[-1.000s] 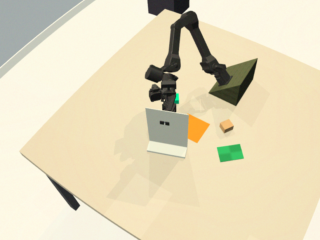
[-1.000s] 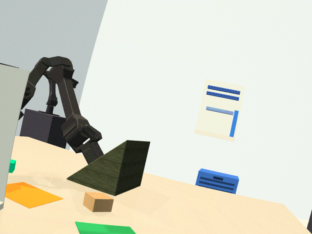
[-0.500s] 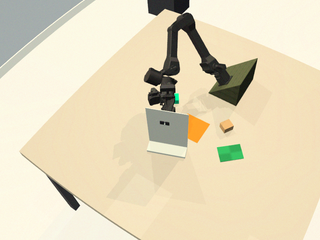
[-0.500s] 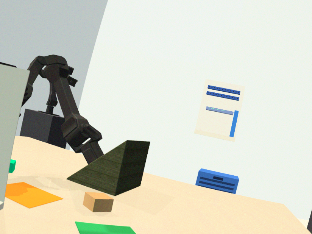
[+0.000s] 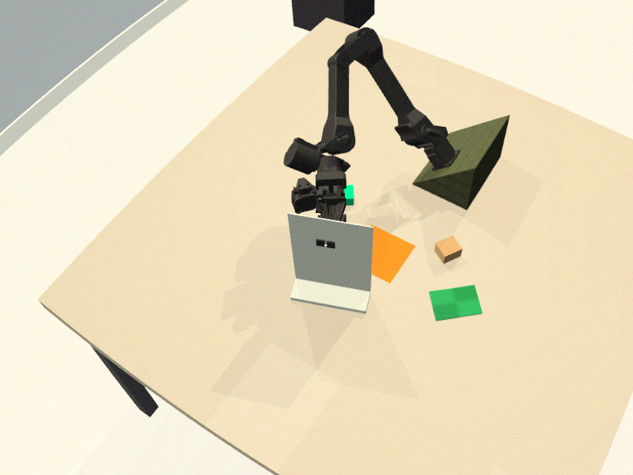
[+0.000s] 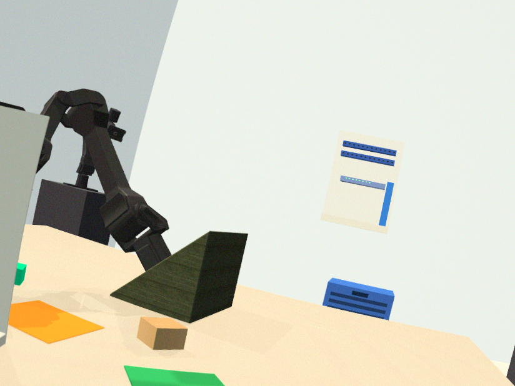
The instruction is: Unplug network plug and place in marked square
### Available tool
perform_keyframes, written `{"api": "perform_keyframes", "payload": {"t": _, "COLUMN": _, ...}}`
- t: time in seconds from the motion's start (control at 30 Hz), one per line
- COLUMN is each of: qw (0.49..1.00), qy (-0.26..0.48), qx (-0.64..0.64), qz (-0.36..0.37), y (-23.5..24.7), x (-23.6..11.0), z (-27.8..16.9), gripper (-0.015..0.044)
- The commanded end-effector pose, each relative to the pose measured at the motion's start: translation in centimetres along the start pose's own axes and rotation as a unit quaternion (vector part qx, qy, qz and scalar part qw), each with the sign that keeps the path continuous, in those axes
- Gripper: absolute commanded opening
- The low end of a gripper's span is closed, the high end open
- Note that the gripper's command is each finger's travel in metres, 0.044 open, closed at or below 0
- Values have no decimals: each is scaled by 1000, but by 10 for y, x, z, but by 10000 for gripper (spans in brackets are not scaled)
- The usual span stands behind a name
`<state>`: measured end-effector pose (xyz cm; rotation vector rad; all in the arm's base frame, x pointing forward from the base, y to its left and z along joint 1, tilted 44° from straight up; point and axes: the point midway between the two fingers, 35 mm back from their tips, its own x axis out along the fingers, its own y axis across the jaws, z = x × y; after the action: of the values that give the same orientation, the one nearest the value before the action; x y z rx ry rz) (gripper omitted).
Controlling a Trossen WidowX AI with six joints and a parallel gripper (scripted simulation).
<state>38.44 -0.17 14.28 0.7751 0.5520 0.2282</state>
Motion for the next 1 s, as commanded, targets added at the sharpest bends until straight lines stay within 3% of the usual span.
{"api": "perform_keyframes", "payload": {"t": 0.0, "qw": 1000, "qy": 0, "qx": 3, "qz": -3, "y": -2, "x": 1, "z": 0, "gripper": 37}}
{"api": "perform_keyframes", "payload": {"t": 0.2, "qw": 1000, "qy": 0, "qx": 3, "qz": -3, "y": -2, "x": 1, "z": 0, "gripper": 0}}
{"api": "perform_keyframes", "payload": {"t": 0.97, "qw": 1000, "qy": 0, "qx": 3, "qz": -4, "y": -2, "x": -10, "z": -3, "gripper": 0}}
